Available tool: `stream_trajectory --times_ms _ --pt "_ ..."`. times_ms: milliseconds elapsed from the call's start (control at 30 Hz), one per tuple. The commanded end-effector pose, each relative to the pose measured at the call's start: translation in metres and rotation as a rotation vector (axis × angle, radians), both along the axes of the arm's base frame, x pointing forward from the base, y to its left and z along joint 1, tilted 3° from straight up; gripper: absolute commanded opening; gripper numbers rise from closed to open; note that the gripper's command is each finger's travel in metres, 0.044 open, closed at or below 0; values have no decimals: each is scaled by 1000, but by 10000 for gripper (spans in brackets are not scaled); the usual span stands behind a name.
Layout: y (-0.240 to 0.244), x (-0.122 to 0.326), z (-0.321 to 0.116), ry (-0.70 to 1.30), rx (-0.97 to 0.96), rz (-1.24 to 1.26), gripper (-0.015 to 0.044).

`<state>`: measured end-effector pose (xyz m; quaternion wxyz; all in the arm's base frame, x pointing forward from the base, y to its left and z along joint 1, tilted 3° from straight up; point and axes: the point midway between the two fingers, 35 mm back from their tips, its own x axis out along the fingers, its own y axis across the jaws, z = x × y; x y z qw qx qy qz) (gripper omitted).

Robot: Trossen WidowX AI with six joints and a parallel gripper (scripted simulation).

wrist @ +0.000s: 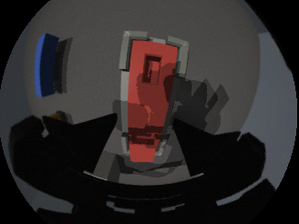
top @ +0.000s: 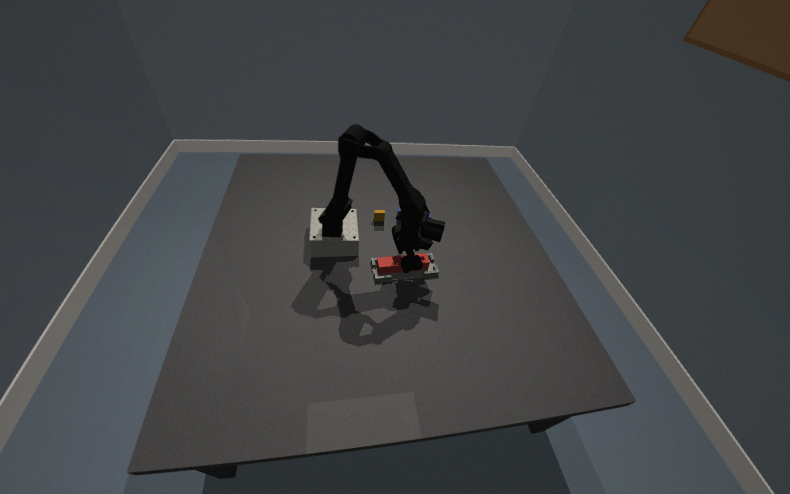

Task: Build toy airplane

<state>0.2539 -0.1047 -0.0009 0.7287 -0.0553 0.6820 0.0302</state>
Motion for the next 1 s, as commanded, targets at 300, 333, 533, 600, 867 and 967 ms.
stream_trajectory --times_ms 300,333,533,600,867,967 --pt "1 -4 95 -4 4 2 440" --pt "2 -6 104 -4 4 2 440" --pt "1 -4 107 -4 4 2 440" --pt "0 -4 107 -4 5 -11 440" --pt "-1 -2 103 -9 15 -159 440" --pt "14 10 104 -9 17 -159 440"
